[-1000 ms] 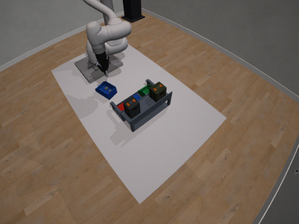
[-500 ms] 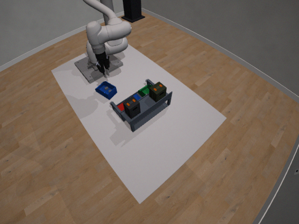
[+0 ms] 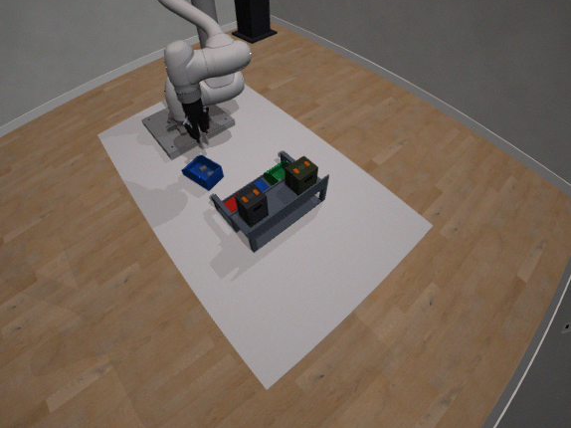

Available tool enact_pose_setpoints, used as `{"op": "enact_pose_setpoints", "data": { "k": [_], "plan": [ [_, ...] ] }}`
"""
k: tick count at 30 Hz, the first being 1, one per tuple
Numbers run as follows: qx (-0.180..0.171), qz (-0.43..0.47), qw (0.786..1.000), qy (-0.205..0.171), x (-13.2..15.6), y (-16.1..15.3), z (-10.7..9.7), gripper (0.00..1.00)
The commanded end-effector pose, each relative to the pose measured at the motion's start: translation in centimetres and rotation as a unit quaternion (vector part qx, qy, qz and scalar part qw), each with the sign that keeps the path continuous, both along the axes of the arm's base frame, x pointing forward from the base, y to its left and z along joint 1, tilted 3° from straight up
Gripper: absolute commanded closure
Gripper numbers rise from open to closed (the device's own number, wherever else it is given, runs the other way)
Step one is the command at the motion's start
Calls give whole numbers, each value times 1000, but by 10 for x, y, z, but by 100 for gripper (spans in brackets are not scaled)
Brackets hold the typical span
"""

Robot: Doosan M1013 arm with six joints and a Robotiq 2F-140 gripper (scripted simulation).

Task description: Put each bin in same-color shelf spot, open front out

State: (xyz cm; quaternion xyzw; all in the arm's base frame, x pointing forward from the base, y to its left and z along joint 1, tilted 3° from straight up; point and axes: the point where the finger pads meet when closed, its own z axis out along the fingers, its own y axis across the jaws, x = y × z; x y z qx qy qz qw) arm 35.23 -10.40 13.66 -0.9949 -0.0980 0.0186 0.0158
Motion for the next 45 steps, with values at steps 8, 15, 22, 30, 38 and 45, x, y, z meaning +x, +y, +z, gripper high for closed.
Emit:
{"op": "enact_pose_setpoints", "data": {
  "k": [8,15,22,30,38,45],
  "plan": [
    [0,0,1000,0,0,0,0,76],
    [0,0,1000,0,0,0,-1,76],
    [0,0,1000,0,0,0,-6,76],
    [0,0,1000,0,0,0,-17,76],
    [0,0,1000,0,-1,0,-31,76],
    [0,0,1000,0,-1,0,-45,76]
  ]
}}
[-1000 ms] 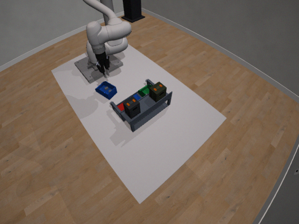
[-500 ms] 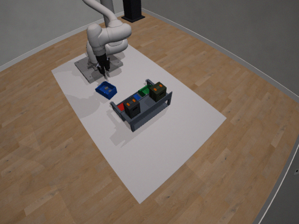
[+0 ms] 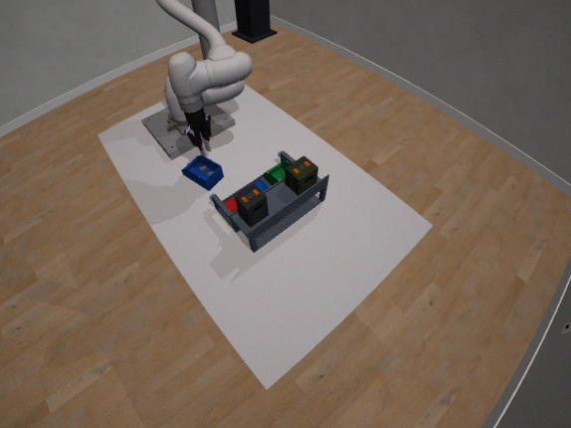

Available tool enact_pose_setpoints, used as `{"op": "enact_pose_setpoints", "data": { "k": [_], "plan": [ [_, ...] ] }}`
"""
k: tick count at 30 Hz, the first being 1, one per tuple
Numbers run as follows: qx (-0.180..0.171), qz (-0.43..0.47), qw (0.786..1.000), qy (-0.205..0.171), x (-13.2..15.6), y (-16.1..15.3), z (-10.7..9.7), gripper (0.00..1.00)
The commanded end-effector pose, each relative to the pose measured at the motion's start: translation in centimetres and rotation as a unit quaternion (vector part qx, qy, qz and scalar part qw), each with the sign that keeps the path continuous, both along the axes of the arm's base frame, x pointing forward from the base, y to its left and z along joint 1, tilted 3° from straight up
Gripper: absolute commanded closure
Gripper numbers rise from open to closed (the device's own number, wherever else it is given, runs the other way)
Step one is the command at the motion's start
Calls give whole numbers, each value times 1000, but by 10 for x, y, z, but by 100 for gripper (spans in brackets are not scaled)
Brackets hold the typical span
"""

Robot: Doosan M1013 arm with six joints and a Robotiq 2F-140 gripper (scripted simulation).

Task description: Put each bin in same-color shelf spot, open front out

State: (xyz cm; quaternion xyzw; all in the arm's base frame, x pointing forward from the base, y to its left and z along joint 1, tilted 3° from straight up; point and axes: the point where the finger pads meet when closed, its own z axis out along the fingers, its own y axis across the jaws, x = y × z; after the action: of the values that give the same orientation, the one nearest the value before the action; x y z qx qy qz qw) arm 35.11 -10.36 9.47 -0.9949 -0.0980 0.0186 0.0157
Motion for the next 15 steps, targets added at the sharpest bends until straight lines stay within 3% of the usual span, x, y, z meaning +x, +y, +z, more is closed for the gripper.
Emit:
{"op": "enact_pose_setpoints", "data": {
  "k": [1,15],
  "plan": [
    [0,0,1000,0,0,0,-5,76],
    [0,0,1000,0,-1,0,-22,76]
  ]
}}
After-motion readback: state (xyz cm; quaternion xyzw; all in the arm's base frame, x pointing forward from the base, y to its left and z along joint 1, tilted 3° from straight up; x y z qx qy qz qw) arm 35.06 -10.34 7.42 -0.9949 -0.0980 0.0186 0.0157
